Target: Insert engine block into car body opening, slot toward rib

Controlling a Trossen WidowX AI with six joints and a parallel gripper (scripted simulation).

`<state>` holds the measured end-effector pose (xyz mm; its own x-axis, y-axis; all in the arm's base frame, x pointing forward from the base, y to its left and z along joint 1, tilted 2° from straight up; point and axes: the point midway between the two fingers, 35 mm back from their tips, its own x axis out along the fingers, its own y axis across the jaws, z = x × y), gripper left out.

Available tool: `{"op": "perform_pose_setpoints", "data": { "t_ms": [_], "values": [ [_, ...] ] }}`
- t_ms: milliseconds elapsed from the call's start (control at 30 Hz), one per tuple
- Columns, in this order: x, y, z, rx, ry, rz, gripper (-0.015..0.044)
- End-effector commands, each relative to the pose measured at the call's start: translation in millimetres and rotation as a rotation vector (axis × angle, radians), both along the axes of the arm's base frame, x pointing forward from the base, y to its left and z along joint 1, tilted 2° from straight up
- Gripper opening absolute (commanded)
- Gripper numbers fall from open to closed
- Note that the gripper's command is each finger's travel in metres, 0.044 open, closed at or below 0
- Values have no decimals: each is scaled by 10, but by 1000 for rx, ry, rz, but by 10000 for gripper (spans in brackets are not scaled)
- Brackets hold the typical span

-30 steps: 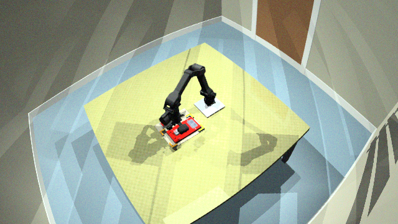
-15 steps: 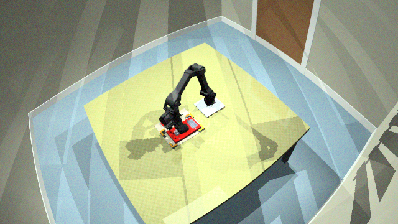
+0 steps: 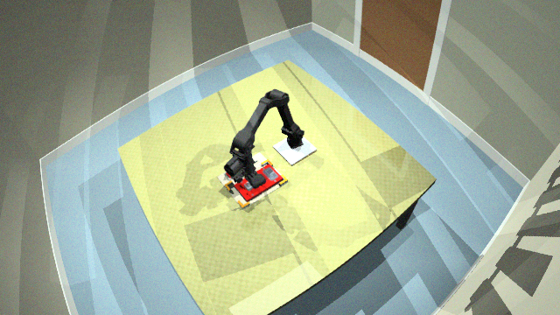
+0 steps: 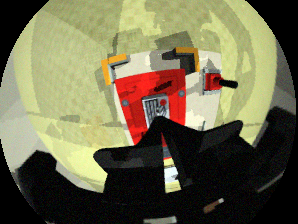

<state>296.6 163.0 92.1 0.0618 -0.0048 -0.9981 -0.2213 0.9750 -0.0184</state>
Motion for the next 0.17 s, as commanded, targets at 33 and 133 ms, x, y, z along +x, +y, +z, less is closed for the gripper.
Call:
{"op": "perform_pose_setpoints", "data": {
  "t_ms": [33,133],
  "values": [
    [0,-5,6,-3,-1,4,0],
    [0,-5,6,-3,-1,4,53]
  ]
}}
